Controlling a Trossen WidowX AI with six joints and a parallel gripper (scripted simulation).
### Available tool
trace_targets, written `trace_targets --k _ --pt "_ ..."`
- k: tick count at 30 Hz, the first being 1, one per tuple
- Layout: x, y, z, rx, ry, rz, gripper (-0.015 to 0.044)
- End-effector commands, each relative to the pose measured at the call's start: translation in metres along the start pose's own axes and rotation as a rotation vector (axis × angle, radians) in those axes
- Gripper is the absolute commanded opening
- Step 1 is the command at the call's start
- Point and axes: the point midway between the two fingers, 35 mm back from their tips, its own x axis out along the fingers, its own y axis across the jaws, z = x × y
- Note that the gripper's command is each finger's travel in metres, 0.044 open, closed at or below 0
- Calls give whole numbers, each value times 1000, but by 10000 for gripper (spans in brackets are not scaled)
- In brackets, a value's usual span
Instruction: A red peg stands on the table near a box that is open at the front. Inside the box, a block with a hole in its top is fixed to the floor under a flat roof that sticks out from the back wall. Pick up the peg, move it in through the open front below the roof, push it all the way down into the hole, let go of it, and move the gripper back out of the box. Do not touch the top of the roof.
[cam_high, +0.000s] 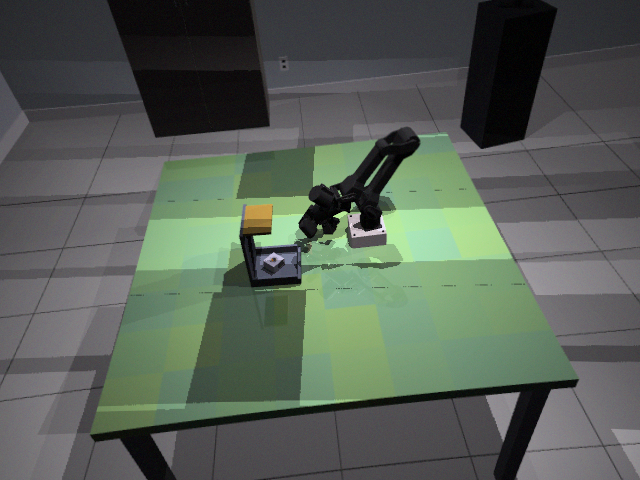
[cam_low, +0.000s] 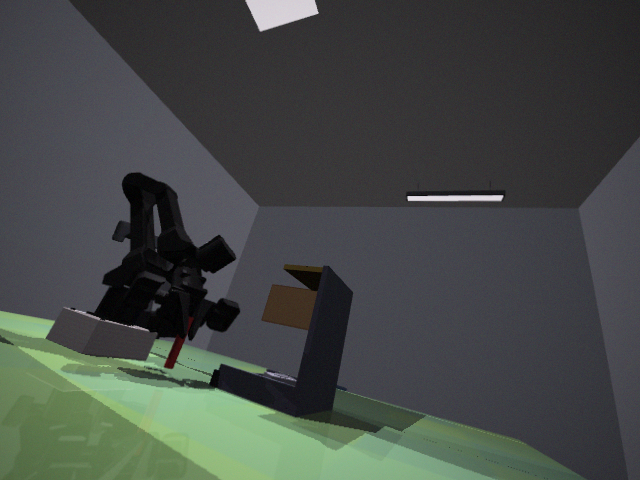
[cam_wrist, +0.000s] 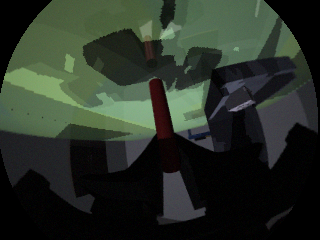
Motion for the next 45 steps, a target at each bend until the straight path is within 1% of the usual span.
trace_targets --k 1,23,45 --pt "-3 -1 -7 2 6 -7 0" --pt "-21 0 -28 0 4 -8 0" --pt "-19 -37 -37 -37 -1 -59 0"
